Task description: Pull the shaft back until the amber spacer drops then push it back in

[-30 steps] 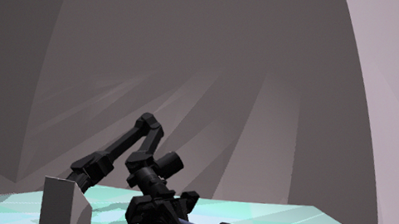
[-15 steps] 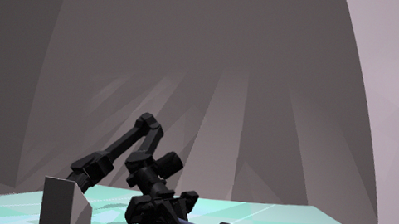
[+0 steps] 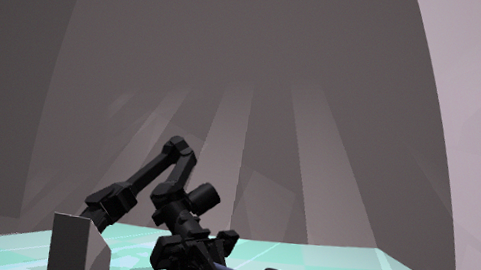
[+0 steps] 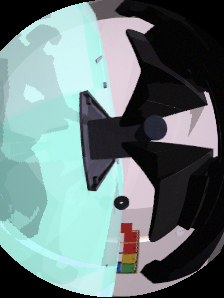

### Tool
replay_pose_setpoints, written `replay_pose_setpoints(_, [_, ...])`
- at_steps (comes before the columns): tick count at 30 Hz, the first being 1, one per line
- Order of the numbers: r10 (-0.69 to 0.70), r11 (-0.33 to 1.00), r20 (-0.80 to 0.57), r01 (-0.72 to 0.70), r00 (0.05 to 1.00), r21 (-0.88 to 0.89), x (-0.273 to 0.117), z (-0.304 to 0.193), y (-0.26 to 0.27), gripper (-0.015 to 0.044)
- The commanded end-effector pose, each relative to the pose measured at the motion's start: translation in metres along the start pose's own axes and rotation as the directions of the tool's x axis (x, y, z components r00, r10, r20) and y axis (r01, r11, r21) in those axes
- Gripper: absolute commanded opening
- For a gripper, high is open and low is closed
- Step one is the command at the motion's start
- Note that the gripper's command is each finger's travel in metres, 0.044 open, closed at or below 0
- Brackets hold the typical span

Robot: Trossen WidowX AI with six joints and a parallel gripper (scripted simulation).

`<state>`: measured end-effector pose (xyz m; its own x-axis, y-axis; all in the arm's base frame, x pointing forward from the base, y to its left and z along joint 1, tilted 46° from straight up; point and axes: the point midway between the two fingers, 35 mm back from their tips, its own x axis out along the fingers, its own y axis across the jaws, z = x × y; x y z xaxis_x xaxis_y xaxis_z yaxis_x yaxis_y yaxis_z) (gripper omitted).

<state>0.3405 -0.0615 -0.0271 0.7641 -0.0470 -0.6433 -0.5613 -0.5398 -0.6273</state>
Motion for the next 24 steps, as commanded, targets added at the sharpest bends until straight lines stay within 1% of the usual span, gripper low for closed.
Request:
replay_pose_setpoints(1, [0.001, 1.0, 0.0, -0.001, 1.0, 0.006, -0.001, 0.0008, 0.0007, 0.0])
replay_pose_setpoints(24, [0.001, 1.0, 0.0, -0.001, 1.0, 0.006, -0.0033, 0.0022, 0.0007, 0.0])
